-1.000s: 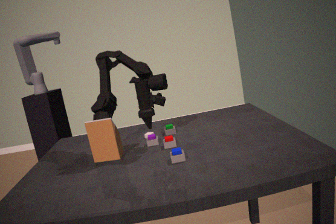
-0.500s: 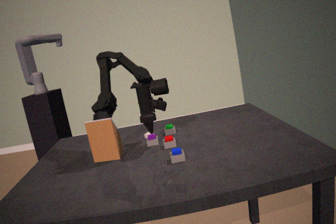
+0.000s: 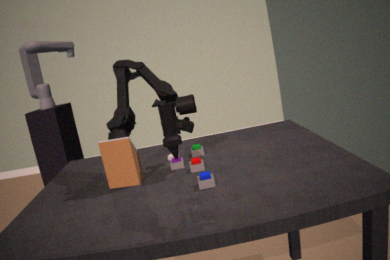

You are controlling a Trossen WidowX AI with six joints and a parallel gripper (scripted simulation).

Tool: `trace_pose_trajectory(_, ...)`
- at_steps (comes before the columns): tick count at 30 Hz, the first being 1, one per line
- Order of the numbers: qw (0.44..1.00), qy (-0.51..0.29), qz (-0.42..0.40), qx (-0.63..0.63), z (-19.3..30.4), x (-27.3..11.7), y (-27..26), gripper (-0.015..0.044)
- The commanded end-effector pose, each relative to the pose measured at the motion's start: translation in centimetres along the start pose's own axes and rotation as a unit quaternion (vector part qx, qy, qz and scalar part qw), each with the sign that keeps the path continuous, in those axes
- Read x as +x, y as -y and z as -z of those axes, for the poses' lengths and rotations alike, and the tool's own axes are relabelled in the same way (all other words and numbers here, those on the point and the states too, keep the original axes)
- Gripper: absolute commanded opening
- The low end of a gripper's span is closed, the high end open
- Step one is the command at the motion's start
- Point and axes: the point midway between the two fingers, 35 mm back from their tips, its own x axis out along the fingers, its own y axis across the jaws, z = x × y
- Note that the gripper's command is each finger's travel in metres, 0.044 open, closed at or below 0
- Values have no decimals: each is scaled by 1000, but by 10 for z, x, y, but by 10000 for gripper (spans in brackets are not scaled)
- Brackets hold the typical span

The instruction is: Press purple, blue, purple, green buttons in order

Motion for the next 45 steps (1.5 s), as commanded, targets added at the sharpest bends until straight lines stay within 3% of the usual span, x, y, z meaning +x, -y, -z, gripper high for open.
trace_pose_trajectory(1, 1000, -3, -3, 4, 2, 2, 0, 20)
trace_pose_trajectory(14, 1000, -2, 0, 1, 1, -1, 0, 20)
trace_pose_trajectory(18, 1000, -3, -2, 4, 2, -29, 0, 20)
trace_pose_trajectory(24, 1000, -3, -1, 4, 2, -33, 0, 20)
trace_pose_trajectory(30, 1000, -4, 0, 4, 1, -91, 1, 20)
trace_pose_trajectory(38, 1000, -4, 0, 4, 0, -93, 0, 20)
trace_pose_trajectory(45, 1000, -1, 7, 3, -65, -96, -69, 20)
